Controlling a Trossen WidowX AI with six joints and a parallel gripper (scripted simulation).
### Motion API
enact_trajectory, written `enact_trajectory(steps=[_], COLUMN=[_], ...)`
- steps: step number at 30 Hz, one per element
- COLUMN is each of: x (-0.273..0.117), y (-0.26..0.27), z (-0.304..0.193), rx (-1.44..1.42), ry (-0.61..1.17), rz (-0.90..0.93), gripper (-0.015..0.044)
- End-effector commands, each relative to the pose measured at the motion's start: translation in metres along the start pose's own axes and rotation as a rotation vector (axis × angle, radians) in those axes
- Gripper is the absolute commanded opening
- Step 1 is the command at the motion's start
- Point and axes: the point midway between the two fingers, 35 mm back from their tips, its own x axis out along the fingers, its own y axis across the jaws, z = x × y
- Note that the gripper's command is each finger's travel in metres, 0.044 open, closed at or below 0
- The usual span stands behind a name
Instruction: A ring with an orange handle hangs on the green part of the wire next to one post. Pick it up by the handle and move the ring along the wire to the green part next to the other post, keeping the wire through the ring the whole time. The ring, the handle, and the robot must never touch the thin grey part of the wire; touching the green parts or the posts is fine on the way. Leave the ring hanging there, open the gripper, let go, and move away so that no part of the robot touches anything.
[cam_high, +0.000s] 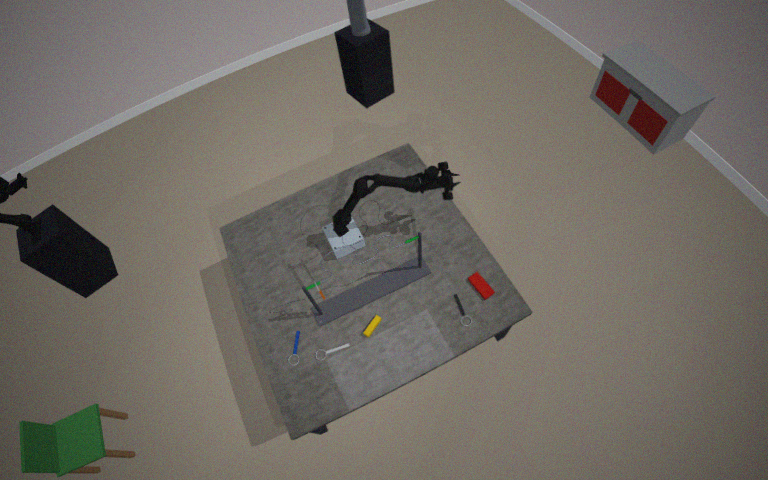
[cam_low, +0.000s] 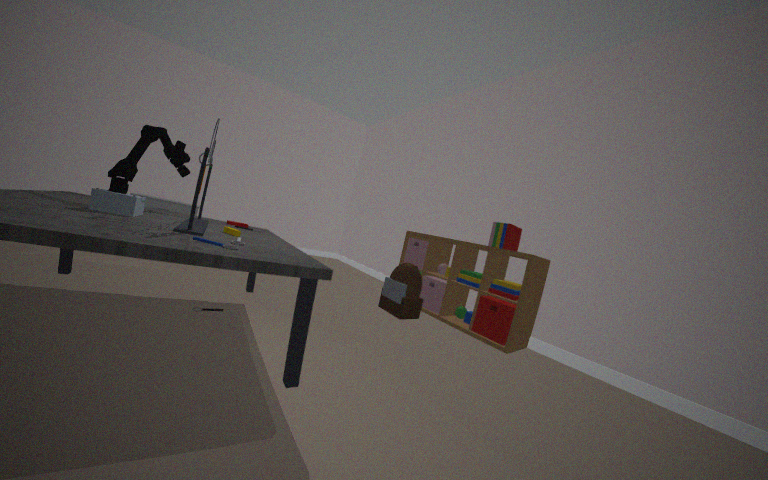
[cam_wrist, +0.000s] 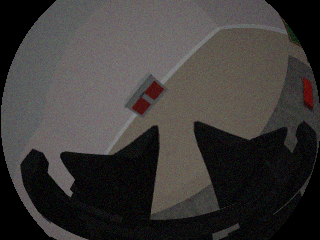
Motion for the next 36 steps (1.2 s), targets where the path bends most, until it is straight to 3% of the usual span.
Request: enact_trajectory(steps=[1,36], x=[-0.017,-0.187], y=[-0.01,-0.082], z=[0.023,0.169], rx=[-0.096,-0.945], ry=[-0.032,-0.221], rz=[-0.017,-0.328], gripper=[0.016,0.016])
